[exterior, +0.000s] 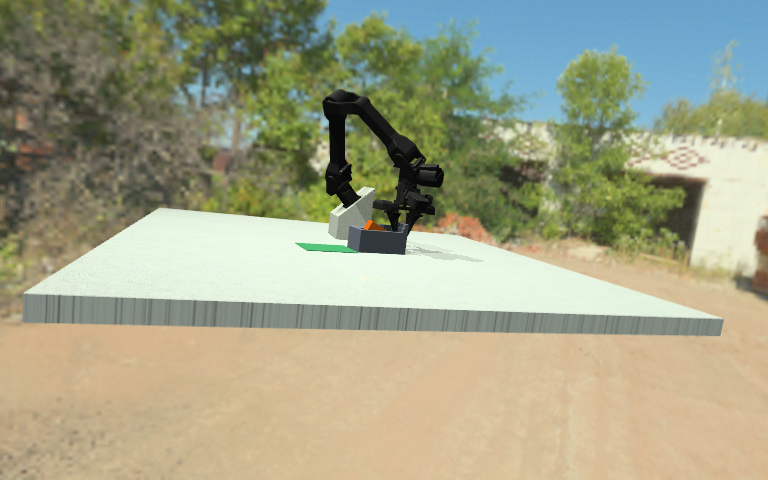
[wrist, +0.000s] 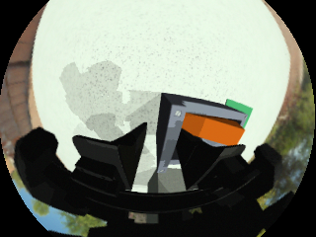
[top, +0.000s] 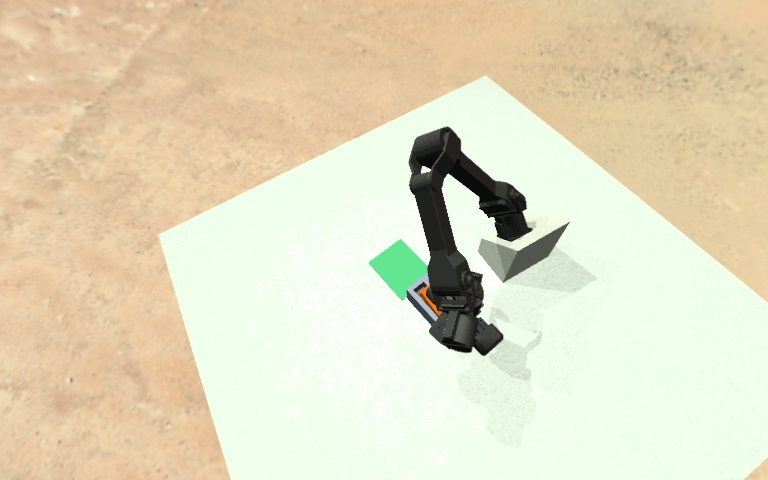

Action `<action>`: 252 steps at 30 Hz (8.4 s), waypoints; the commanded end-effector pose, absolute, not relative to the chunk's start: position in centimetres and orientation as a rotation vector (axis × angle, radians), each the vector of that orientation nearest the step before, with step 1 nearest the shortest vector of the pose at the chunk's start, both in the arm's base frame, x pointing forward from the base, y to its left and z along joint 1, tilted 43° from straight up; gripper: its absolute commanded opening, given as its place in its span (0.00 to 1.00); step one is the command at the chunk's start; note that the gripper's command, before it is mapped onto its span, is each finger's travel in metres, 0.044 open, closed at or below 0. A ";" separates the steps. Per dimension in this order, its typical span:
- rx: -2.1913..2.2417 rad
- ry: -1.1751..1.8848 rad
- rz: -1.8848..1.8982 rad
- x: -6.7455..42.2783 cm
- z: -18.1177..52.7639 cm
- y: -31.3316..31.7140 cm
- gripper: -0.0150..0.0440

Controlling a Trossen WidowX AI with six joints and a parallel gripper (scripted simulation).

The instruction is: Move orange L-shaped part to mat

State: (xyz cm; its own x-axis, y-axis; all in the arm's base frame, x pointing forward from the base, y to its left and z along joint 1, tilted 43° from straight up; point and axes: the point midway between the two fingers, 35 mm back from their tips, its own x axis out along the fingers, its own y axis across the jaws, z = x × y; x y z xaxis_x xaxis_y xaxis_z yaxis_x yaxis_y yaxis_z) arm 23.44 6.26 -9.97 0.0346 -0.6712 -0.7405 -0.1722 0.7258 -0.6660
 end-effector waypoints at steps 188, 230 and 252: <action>-0.717 1.510 -0.428 23.6 -2.8 12.0 0.56; 0.524 0.754 -1.372 25.8 2.0 6.1 0.73; 0.524 0.753 -1.372 26.0 -1.3 3.0 0.73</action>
